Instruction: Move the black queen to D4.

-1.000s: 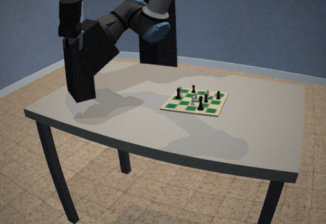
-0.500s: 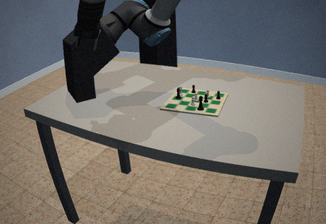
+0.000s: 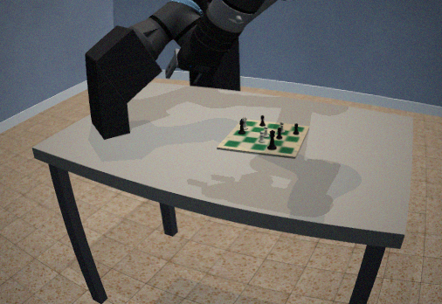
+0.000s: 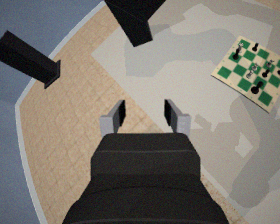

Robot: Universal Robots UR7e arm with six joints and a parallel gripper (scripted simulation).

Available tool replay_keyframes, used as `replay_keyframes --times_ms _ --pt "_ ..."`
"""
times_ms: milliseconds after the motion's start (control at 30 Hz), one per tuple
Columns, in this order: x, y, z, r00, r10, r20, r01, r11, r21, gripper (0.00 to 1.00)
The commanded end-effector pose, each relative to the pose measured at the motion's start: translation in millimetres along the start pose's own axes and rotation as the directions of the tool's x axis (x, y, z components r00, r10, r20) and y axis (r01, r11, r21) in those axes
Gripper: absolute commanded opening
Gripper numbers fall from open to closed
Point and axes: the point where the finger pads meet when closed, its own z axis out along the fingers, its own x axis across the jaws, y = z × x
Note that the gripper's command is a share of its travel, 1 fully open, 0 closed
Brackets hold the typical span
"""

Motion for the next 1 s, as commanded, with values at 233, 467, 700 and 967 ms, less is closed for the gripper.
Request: replay_keyframes --times_ms 233,467,700,967 --pt "148 46 -18.0 0.962 -0.242 0.128 0.225 0.965 0.136 1.0" --pt "217 54 -12.4 0.924 -0.345 0.164 0.311 0.929 0.201 1.0" --pt "299 53 3.0 0.867 -0.46 0.191 0.4 0.872 0.28 1.0" --pt "403 35 36.0 0.773 -0.601 0.203 0.501 0.775 0.386 1.0"
